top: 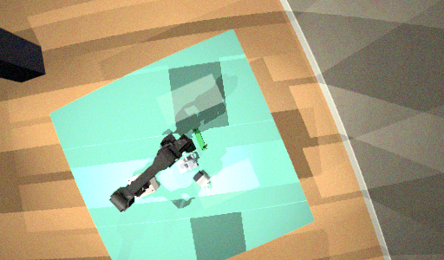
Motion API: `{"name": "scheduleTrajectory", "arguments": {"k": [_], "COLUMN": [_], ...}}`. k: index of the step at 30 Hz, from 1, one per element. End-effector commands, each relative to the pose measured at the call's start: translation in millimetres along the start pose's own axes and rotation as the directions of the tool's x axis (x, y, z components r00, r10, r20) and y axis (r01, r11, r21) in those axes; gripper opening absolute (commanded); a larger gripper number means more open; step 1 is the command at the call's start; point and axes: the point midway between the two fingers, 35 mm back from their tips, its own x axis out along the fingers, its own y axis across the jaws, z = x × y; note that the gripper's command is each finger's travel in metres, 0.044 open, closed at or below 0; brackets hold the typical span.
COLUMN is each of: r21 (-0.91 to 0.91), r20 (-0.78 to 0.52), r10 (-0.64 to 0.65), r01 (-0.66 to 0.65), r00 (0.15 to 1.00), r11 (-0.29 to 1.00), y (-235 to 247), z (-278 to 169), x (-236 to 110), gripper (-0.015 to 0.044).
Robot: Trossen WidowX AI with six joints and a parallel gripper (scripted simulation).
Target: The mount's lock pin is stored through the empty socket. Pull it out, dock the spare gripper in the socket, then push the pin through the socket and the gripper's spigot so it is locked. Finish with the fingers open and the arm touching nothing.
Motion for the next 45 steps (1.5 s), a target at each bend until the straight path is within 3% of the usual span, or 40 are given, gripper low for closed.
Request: {"name": "scheduleTrajectory", "arguments": {"k": [1,7,45], "r21": [0.0,0.0,0.0], "r20": [-0.009,-0.009,-0.01], "r10": [0.014,0.014,0.014], "r01": [-0.014,-0.014,-0.014], "r00": [1.0,1.0,1.0], "r11": [1.0,1.0,1.0], "y": [3.3,14.3,13.8], "z": [0.0,-2.3,-5.7], "x": [17.9,67.9,126.0], "gripper": [0.03,0.03,0.03]}}
